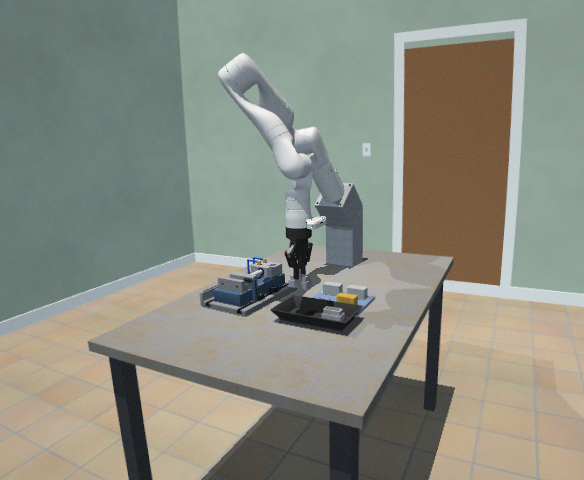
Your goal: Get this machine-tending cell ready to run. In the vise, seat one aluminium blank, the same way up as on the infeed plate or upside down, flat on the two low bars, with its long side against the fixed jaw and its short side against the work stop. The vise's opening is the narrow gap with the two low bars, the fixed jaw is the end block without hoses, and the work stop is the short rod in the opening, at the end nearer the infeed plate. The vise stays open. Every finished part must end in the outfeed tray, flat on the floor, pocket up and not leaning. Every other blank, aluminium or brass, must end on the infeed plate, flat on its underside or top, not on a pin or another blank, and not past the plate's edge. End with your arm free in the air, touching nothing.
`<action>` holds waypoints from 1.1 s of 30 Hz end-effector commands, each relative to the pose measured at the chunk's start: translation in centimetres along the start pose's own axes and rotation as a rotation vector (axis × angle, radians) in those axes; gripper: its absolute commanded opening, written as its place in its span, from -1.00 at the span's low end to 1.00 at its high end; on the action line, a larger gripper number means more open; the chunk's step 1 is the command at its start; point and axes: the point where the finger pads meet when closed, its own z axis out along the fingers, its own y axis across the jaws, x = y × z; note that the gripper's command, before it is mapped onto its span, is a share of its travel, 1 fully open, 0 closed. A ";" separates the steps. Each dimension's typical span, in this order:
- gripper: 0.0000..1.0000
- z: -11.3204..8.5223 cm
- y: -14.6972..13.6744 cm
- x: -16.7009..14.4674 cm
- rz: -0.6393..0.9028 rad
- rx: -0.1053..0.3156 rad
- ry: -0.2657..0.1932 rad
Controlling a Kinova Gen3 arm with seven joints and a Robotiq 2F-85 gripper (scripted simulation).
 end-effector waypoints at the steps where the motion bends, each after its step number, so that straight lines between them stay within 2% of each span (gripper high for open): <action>1: -1.00 0.6 -0.3 0.1 -0.001 0.007 0.000; 33: -1.00 5.9 -0.2 0.1 -0.001 0.007 0.000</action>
